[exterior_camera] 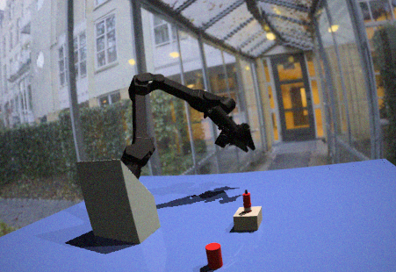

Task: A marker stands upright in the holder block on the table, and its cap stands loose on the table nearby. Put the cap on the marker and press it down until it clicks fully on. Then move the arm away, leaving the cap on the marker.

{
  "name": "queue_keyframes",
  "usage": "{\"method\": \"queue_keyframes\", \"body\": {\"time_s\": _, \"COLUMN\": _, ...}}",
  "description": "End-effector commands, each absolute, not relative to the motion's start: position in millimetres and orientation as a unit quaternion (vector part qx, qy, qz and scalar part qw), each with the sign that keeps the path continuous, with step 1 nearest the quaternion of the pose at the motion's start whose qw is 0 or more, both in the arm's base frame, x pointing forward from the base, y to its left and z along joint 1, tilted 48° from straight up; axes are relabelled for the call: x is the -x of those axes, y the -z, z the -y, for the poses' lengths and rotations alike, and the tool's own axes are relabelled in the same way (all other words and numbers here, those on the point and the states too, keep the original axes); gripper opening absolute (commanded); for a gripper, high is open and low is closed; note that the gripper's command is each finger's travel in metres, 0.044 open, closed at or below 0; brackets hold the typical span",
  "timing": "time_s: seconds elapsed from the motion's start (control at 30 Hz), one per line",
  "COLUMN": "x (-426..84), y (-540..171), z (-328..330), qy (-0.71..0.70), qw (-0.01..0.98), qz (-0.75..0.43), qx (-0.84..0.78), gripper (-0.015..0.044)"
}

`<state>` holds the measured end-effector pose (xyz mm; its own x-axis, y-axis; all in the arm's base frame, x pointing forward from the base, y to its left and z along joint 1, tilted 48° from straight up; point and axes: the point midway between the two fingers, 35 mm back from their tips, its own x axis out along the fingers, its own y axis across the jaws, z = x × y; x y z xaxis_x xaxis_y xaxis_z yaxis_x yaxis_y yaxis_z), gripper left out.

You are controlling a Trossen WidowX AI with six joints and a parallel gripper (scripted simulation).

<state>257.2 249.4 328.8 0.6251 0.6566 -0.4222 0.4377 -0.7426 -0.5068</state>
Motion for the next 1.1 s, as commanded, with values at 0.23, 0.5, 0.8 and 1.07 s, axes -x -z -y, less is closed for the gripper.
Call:
{"method": "queue_keyframes", "body": {"time_s": 0.23, "x": -310, "y": -266, "z": -216, "qy": -0.416, "qw": 0.353, "qz": 0.136, "qx": 0.827, "gripper": 0.0252}}
{"method": "queue_keyframes", "body": {"time_s": 0.5, "x": -357, "y": -175, "z": -156, "qy": -0.5, "qw": 0.538, "qz": -0.107, "qx": 0.67, "gripper": 0.0252}}
{"method": "queue_keyframes", "body": {"time_s": 0.8, "x": -374, "y": -85, "z": -74, "qy": -0.464, "qw": 0.701, "qz": -0.388, "qx": 0.377, "gripper": 0.0252}}
{"method": "queue_keyframes", "body": {"time_s": 1.07, "x": -363, "y": -25, "z": -11, "qy": -0.336, "qw": 0.745, "qz": -0.571, "qx": 0.077, "gripper": 0.0252}}
